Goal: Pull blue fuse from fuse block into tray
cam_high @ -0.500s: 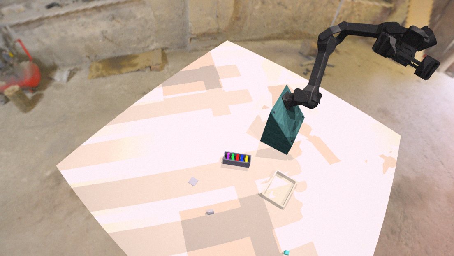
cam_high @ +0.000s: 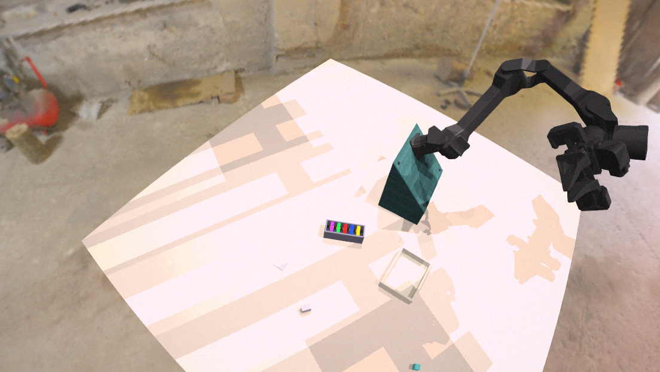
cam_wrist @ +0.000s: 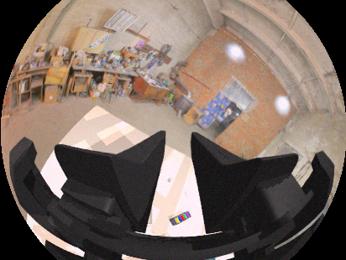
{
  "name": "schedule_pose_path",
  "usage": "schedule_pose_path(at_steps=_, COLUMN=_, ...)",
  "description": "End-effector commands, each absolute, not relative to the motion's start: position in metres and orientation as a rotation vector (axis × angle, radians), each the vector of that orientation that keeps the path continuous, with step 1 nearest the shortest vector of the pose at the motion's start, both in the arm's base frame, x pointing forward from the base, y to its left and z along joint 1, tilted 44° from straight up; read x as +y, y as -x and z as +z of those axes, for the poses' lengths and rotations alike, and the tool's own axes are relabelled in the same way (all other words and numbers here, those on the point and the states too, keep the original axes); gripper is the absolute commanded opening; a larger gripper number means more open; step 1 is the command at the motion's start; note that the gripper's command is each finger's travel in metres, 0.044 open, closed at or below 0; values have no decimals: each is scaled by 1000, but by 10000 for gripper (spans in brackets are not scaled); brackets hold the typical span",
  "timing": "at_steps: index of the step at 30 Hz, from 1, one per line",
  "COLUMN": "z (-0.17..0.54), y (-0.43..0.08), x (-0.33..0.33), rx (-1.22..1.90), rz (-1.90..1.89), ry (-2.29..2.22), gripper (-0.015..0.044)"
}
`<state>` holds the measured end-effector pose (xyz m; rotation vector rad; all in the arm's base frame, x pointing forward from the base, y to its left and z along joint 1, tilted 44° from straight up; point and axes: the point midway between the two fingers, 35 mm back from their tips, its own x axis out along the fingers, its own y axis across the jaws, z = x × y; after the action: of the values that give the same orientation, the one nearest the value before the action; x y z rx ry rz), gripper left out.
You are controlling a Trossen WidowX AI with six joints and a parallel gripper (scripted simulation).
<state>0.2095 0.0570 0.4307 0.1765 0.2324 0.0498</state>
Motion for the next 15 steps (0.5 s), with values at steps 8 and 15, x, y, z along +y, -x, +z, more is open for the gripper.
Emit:
schedule_pose_path(at_steps=8, z=280, y=-322, x=104, rx=696, rz=209, ry=218, gripper=70)
schedule_pose_path(at_steps=15, z=159, y=-355, x=95, rx=999, rz=400, ry=306, gripper=70)
